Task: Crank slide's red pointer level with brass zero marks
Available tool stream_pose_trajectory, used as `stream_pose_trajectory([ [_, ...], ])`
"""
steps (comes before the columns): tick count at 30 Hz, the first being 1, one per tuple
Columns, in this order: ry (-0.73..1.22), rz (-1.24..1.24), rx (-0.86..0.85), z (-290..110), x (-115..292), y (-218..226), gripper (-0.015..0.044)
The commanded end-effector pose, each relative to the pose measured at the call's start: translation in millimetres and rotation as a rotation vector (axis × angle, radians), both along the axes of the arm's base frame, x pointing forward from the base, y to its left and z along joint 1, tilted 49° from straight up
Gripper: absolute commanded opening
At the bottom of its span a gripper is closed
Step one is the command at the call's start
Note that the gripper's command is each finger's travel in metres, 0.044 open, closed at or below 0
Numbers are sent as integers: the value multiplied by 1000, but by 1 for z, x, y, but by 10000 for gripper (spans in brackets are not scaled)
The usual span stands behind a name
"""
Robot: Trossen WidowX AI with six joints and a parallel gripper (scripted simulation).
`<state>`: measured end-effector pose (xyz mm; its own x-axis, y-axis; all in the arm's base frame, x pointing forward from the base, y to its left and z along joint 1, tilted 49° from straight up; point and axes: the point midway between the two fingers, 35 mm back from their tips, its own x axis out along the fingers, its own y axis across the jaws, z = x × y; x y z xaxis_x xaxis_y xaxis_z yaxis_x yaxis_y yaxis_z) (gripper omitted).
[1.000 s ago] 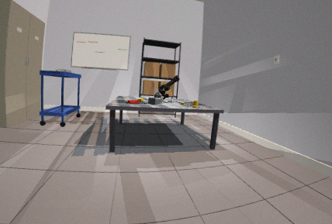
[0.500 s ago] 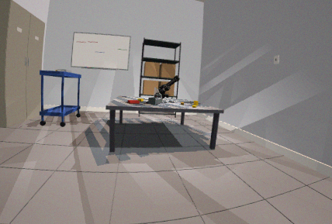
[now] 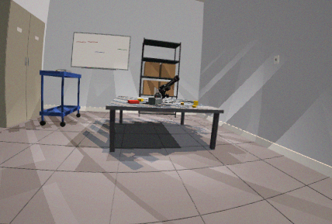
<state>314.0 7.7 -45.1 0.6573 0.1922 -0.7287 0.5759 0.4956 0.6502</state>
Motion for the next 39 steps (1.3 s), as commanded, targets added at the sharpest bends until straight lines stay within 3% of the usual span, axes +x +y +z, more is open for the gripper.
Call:
stream_pose_trajectory([
  [1, -21, 0, 5, 8, 4, 1, 0],
  [39, -21, 0, 2, 37, -5, -38, 0],
])
